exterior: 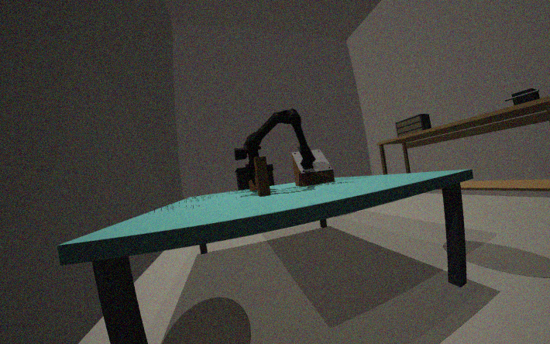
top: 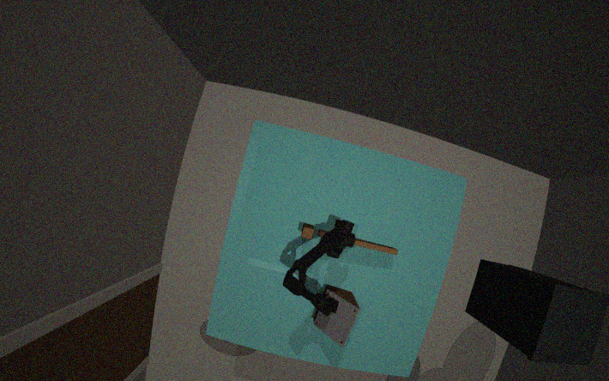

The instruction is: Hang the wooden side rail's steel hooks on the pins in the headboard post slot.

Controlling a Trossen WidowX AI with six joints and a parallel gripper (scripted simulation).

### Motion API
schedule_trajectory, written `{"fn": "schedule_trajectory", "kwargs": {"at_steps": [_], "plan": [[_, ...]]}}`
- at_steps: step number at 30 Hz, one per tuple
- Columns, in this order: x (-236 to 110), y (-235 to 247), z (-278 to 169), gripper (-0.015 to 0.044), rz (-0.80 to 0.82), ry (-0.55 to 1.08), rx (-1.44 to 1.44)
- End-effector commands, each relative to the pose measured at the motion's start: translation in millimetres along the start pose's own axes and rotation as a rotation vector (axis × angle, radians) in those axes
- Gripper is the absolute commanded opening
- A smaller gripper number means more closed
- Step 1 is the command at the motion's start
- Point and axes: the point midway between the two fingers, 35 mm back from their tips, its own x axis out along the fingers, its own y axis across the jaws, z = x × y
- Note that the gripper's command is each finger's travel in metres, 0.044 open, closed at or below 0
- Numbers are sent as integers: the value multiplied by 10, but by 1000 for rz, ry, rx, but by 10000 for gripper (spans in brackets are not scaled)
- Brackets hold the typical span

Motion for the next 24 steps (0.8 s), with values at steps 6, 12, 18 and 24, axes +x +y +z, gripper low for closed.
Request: {"fn": "schedule_trajectory", "kwargs": {"at_steps": [6,12,18,24], "plan": [[-36,16,-7,0,12,-3,4],[-36,16,-13,0,12,-3,4],[-36,16,-20,0,12,-3,4],[-36,15,-26,0,12,-3,4]]}}
